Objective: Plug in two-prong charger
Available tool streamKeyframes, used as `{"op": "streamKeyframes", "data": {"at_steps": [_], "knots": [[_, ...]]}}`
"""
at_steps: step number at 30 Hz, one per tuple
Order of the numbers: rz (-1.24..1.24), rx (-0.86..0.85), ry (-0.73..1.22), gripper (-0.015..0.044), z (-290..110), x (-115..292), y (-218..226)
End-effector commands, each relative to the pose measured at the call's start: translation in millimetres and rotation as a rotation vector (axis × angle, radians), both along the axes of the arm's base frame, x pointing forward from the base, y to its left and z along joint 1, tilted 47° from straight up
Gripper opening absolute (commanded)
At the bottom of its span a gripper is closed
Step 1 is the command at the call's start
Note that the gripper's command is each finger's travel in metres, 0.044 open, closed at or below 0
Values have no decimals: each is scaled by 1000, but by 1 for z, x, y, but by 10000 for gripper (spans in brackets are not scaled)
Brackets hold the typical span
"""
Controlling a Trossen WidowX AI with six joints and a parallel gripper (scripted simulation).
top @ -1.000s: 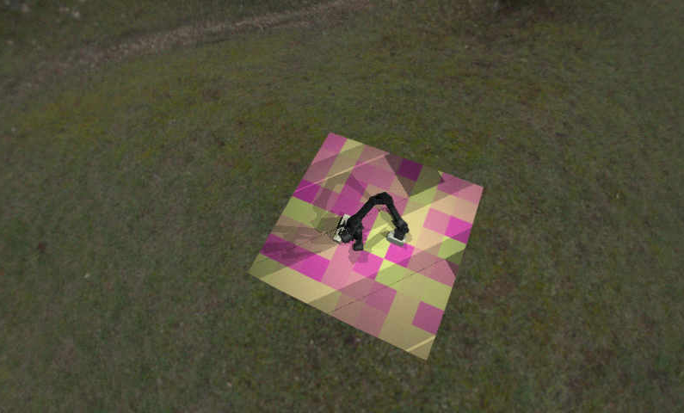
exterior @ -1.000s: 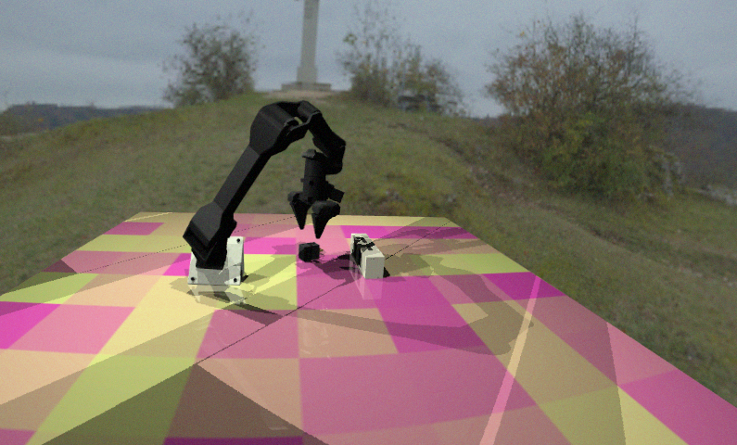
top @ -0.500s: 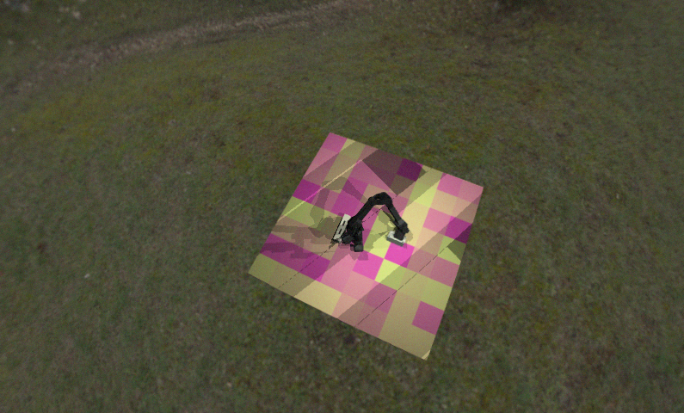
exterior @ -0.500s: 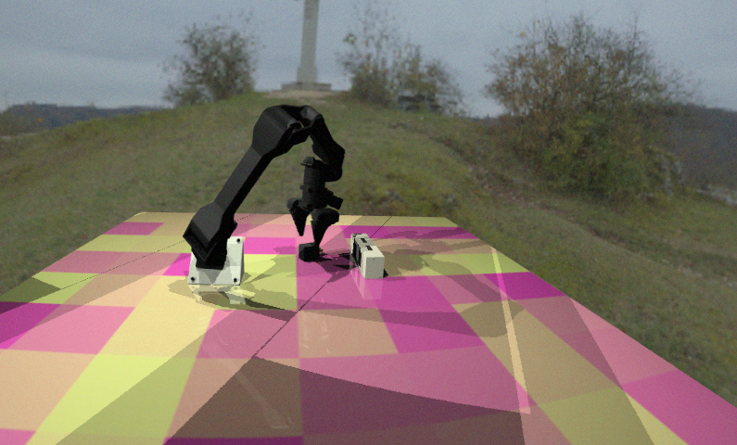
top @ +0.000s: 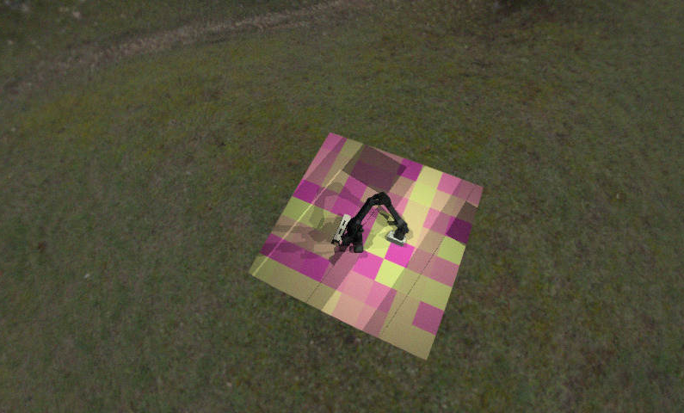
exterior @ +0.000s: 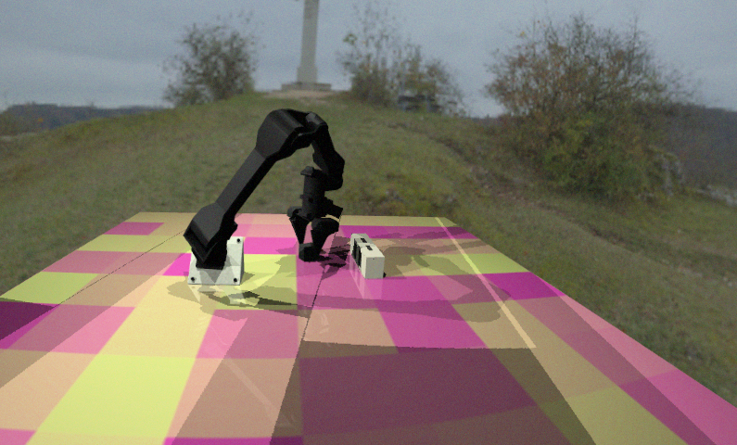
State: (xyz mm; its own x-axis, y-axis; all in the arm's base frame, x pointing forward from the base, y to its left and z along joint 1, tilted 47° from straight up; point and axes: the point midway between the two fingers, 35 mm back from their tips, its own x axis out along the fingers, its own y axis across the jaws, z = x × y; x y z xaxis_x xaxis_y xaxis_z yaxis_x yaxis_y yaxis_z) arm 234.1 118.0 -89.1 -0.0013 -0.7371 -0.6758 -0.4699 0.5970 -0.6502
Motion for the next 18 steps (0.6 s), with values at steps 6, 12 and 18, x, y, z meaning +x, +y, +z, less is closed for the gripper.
{"op": "streamKeyframes", "data": {"at_steps": [6, 12, 18], "knots": [[1, -8, 5, 440, -9, 0, -13], [-2, -3, 1, 387, -10, 0, -11], [-2, -3, 1, 230, -10, 0, -11]]}}
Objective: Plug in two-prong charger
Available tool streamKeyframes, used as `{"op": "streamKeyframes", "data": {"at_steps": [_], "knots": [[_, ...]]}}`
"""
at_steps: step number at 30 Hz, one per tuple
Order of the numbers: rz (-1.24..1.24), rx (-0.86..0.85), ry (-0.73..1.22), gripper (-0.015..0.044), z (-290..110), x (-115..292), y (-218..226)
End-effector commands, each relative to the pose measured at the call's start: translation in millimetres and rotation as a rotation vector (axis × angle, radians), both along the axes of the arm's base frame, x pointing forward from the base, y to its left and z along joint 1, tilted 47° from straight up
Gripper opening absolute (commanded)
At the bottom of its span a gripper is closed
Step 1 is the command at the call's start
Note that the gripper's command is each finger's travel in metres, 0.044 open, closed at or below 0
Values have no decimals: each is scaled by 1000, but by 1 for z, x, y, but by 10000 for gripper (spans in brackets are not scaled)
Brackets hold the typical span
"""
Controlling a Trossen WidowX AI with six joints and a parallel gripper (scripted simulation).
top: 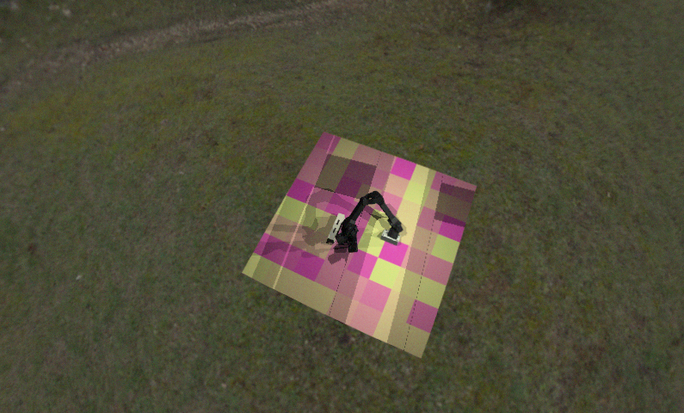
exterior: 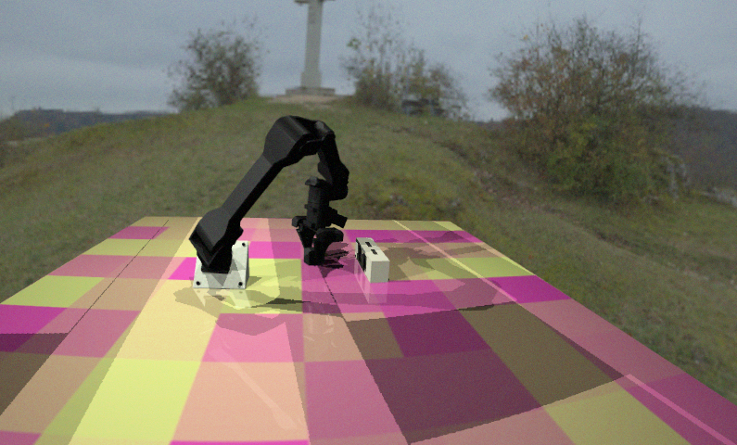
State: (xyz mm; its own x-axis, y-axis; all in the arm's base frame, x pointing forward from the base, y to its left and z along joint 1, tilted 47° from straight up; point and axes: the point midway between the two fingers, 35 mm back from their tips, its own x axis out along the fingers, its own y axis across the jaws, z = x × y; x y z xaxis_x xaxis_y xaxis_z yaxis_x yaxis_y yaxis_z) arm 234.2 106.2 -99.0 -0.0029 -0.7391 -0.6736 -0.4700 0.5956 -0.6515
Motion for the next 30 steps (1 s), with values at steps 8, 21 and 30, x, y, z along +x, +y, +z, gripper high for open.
{"op": "streamKeyframes", "data": {"at_steps": [8, 21, 30], "knots": [[0, 0, 0, 118, 0, 0, 0], [2, -1, 4, 0, 30, -4, 30], [-16, 1, -14, 0, 41, -3, 33]]}}
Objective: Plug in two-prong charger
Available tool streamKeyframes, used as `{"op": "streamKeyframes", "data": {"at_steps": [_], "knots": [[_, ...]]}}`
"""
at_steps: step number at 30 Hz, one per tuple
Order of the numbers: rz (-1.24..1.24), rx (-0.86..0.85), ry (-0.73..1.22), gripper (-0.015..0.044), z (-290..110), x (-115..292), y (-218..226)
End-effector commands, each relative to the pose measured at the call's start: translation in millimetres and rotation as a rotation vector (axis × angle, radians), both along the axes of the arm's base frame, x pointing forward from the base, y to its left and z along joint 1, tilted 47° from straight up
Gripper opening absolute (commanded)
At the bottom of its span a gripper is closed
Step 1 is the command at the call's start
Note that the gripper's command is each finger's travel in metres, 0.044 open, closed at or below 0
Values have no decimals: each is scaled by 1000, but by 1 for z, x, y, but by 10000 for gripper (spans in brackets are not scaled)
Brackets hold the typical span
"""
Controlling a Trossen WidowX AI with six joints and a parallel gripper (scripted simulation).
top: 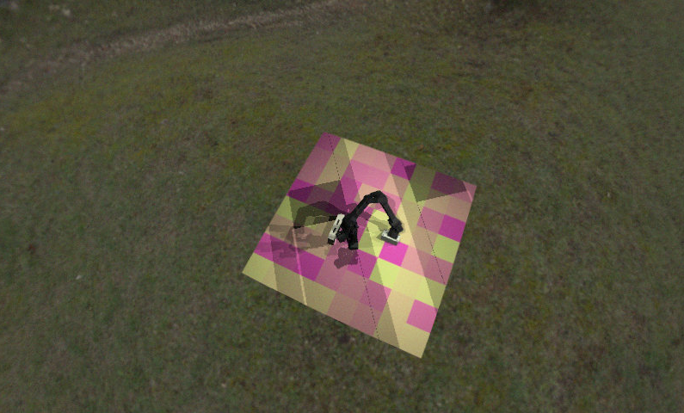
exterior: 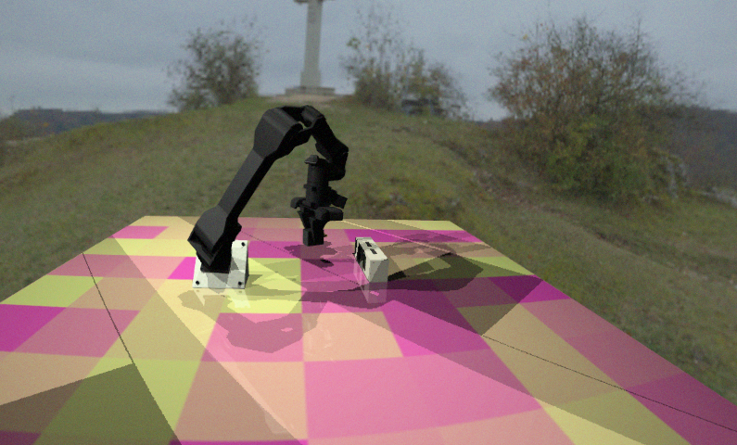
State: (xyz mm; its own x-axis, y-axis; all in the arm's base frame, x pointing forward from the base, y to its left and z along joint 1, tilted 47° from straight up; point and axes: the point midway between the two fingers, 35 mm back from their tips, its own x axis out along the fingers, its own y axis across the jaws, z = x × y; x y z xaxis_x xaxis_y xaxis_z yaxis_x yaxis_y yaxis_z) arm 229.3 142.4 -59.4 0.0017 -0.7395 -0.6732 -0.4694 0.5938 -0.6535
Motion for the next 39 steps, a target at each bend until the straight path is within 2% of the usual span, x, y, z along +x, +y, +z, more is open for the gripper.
{"op": "streamKeyframes", "data": {"at_steps": [1, 32, 39], "knots": [[-26, 3, -18, 0, 2, 3, -5], [-266, 21, -270, 0, 22, 33, -77], [-268, 21, -273, 0, 22, 38, -77]]}}
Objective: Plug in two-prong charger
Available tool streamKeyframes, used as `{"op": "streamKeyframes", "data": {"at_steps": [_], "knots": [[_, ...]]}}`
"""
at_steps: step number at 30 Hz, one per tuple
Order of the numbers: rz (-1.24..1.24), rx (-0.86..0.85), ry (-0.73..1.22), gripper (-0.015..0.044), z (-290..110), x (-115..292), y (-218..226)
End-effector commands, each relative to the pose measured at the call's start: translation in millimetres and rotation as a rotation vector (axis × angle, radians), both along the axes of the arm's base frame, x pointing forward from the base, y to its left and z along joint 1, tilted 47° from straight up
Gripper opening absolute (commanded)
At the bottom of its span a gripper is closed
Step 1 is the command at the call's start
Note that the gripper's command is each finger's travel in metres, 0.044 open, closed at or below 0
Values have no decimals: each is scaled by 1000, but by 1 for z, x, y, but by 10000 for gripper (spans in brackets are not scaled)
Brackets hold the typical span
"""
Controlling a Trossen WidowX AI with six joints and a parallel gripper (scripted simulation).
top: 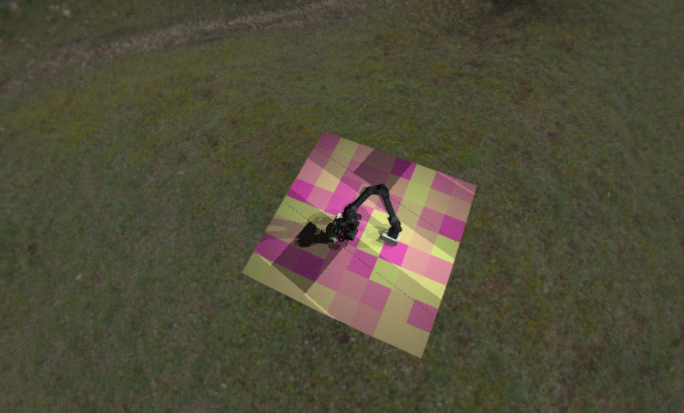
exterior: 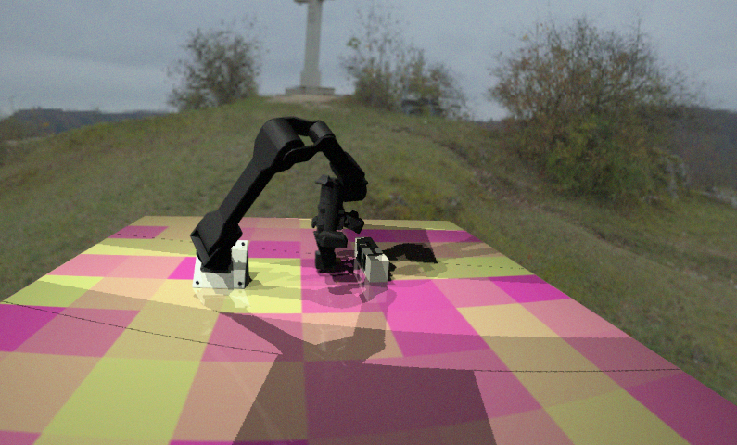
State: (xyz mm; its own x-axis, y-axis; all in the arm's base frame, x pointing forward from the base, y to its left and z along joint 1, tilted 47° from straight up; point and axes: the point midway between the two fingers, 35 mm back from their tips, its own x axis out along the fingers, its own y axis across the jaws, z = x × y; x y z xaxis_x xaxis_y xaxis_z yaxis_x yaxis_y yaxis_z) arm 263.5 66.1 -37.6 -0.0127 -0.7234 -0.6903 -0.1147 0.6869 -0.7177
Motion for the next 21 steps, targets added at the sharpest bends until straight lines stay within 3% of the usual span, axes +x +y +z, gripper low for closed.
{"op": "streamKeyframes", "data": {"at_steps": [1, 21], "knots": [[-4, -1, -10, 0, 1, 5, -1], [-17, -1, -25, 0, 2, 30, -2]]}}
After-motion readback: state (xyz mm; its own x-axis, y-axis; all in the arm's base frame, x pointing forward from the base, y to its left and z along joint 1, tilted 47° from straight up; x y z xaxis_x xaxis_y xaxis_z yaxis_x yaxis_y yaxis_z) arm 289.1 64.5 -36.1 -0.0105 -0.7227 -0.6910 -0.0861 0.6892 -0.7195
